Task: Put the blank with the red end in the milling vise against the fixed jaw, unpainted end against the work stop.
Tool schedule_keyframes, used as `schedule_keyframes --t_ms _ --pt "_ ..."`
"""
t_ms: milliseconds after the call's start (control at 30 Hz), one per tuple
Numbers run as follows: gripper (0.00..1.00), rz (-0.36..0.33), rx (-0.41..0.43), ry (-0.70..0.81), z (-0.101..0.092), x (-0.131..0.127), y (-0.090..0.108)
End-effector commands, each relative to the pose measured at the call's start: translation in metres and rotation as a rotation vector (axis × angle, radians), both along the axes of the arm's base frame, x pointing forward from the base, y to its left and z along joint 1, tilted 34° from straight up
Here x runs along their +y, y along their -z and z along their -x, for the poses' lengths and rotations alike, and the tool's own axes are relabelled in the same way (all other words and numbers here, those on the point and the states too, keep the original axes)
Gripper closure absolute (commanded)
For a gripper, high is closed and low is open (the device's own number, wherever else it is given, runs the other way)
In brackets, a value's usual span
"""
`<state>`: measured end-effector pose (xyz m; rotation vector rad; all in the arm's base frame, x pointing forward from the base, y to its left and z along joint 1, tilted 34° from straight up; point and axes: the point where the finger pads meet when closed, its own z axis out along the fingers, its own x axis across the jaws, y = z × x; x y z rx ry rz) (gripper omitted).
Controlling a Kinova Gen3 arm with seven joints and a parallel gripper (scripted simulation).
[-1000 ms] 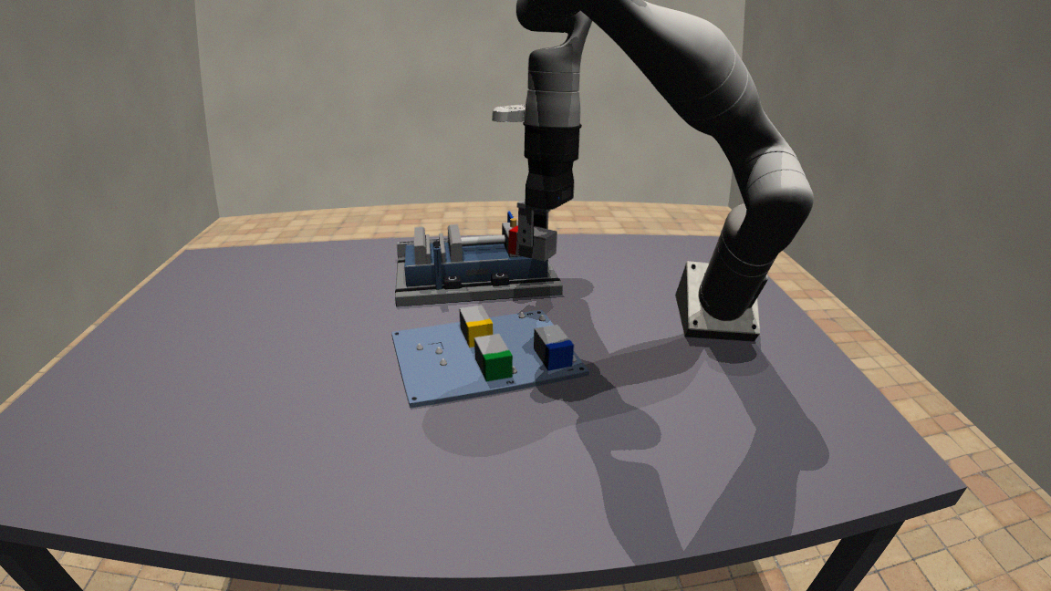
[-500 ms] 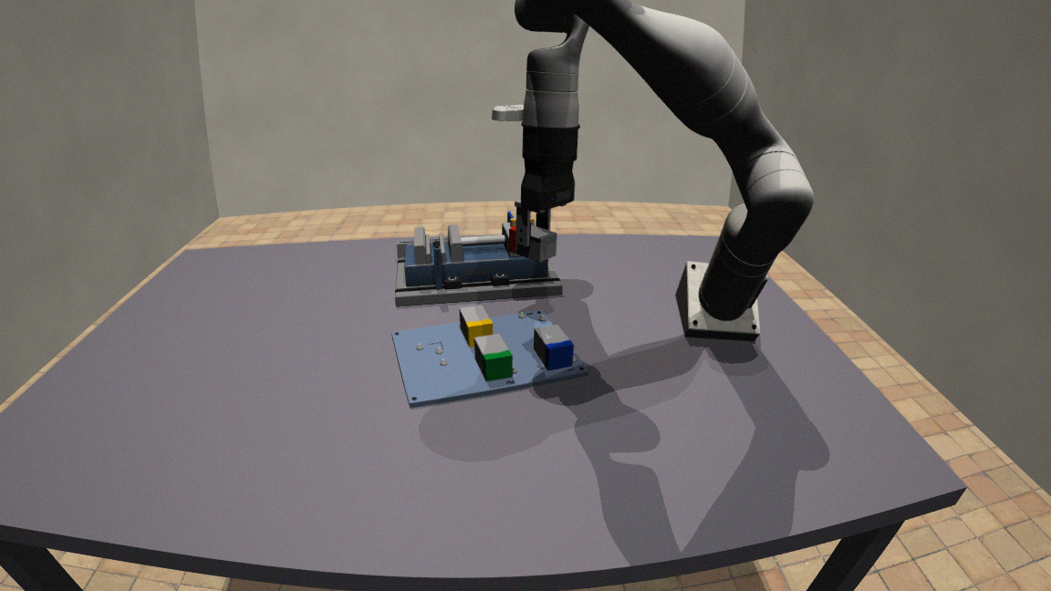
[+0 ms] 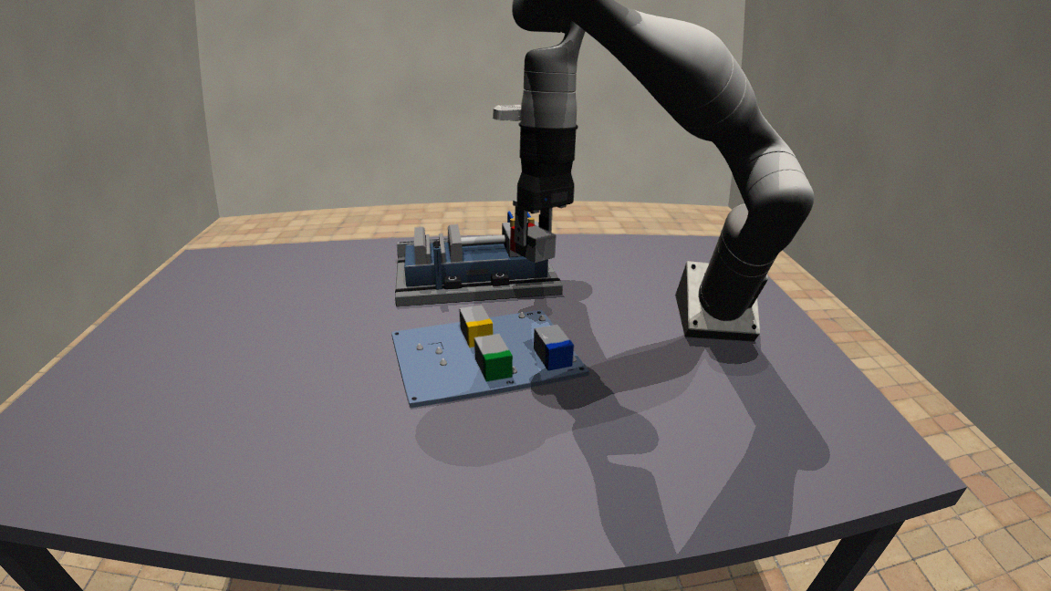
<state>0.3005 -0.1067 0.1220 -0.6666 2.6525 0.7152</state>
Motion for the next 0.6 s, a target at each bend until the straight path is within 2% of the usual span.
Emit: schedule_keyframes --t_ms 0,567 --pt "1.0 -0.004 0.019 0.021 -0.0004 0.0011 0.0004" --pt "1.0 -0.044 0.143 0.21 -0.0004 0.0013 0.0005"
